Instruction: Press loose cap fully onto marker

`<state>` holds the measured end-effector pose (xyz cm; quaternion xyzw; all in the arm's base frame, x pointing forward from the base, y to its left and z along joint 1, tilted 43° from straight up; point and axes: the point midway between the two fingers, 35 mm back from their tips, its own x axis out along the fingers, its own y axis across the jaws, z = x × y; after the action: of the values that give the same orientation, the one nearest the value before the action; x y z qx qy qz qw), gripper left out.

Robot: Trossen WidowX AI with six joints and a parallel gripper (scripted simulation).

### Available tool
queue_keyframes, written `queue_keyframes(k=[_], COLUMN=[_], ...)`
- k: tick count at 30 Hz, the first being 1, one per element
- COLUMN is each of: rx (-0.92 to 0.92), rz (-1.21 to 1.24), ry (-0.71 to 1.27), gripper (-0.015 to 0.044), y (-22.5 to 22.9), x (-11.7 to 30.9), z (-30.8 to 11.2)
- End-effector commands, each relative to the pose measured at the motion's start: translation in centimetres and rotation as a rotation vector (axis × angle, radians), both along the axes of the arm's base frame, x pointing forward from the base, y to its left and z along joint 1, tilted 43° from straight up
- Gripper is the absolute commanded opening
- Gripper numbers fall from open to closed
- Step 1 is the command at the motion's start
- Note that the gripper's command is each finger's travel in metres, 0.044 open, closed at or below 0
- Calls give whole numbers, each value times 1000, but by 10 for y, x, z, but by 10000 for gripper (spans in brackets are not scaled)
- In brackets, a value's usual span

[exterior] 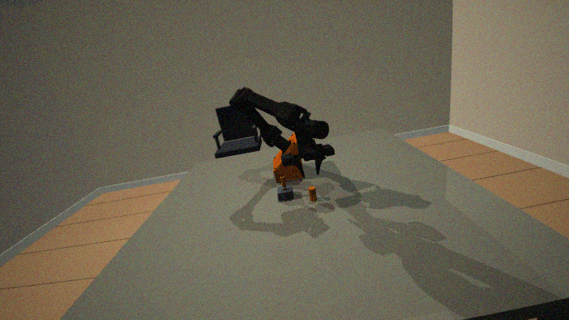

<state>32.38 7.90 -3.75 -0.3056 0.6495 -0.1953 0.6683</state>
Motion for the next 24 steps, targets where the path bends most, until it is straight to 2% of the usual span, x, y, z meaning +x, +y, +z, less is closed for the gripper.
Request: queue_keyframes(k=[1,24], rx=[-16,-17], rz=[-4,-4], ry=[18,18], gripper=[237,237], y=[-15,-43], x=[-3,0], z=[-12,-42])
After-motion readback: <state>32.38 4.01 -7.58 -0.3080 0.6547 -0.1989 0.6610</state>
